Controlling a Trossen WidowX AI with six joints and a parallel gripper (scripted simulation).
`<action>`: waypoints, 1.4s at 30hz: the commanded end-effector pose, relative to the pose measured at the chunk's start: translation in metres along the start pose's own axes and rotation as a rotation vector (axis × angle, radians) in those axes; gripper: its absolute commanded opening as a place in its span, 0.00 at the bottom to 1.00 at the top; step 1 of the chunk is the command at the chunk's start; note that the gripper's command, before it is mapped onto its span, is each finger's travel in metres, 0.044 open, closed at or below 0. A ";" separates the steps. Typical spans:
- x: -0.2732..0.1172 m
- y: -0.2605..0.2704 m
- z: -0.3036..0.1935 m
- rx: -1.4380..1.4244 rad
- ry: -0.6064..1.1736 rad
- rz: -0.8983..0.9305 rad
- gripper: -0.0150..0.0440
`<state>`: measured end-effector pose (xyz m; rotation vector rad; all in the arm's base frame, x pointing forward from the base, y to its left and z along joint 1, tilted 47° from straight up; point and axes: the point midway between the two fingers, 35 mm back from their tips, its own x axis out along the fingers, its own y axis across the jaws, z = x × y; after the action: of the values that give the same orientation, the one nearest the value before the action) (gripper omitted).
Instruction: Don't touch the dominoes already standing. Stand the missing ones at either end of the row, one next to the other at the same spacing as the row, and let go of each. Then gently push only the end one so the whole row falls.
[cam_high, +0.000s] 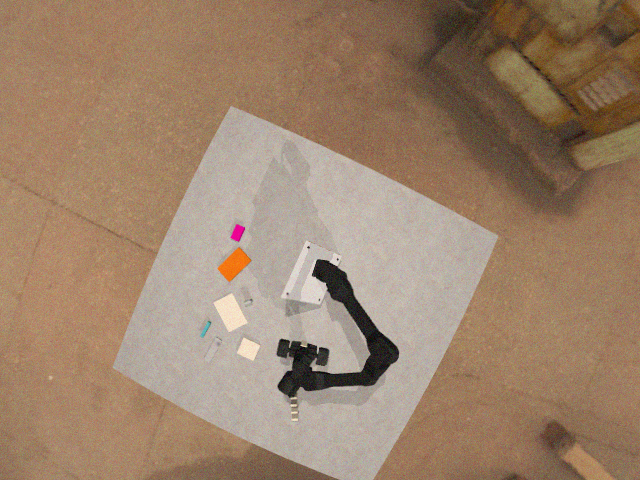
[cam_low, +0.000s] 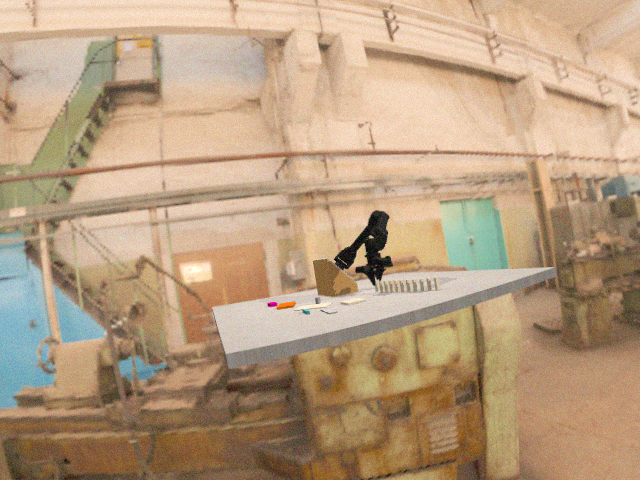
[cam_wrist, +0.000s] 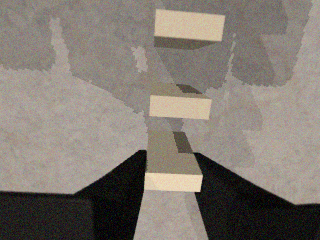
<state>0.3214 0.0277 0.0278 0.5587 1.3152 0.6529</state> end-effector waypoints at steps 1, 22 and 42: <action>0.001 0.001 -0.001 0.005 0.000 0.006 0.57; -0.117 -0.003 0.001 0.003 0.003 -0.008 1.00; -0.078 -0.002 -0.028 1.254 0.003 -0.002 0.33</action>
<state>0.2958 -0.0481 0.0926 1.1556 1.5417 0.1159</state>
